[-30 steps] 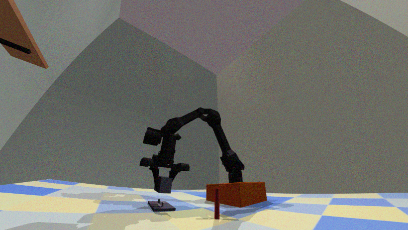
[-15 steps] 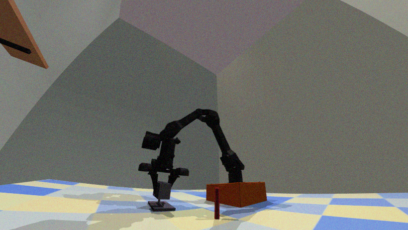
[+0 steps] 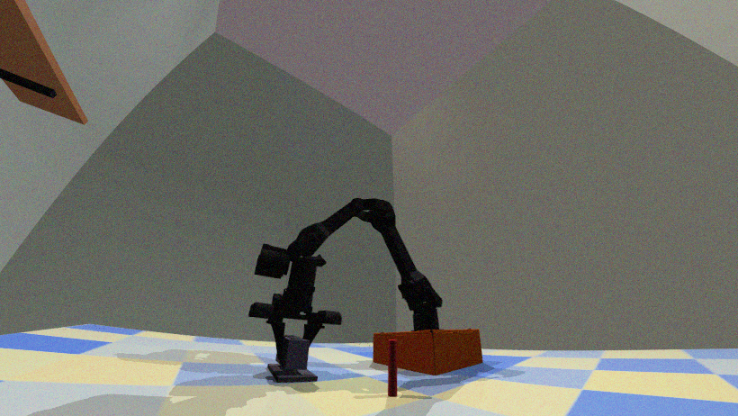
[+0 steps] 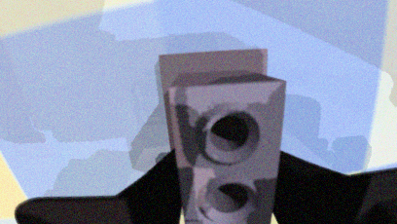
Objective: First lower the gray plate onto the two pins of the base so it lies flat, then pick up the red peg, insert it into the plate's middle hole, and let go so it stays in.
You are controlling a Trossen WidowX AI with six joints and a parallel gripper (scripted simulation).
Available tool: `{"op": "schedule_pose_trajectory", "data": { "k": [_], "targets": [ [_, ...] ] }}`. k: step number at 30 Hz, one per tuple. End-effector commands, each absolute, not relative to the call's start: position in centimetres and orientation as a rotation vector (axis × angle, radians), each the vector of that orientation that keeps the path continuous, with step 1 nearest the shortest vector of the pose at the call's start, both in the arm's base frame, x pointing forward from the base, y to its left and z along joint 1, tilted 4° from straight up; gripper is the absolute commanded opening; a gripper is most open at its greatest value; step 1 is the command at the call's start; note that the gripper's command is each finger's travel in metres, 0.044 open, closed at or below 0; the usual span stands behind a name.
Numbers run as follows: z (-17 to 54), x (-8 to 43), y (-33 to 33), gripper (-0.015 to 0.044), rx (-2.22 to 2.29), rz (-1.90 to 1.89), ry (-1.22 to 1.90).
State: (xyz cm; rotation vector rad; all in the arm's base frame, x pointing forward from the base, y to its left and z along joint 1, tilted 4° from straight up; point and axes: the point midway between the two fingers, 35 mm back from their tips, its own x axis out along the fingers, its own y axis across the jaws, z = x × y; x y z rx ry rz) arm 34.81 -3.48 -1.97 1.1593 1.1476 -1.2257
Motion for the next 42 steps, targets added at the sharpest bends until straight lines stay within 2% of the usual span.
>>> {"op": "schedule_pose_trajectory", "data": {
  "k": [1,18,23,30,39,42],
  "targets": [
    [-1.9,34.8,-3.5,0.0000,1.159,-1.226,1.148],
    [-1.9,34.8,-3.5,0.0440,1.159,-1.226,1.148],
    [-0.9,35.0,-3.4,0.0440,1.159,-1.226,1.148],
    [9.5,34.8,-2.6,0.0440,1.151,-1.228,1.152],
    [9.8,35.2,-2.5,0.0440,1.151,-1.228,1.152],
    [9.7,34.6,-0.1,0.0440,1.110,-1.185,1.183]
  ]
}}
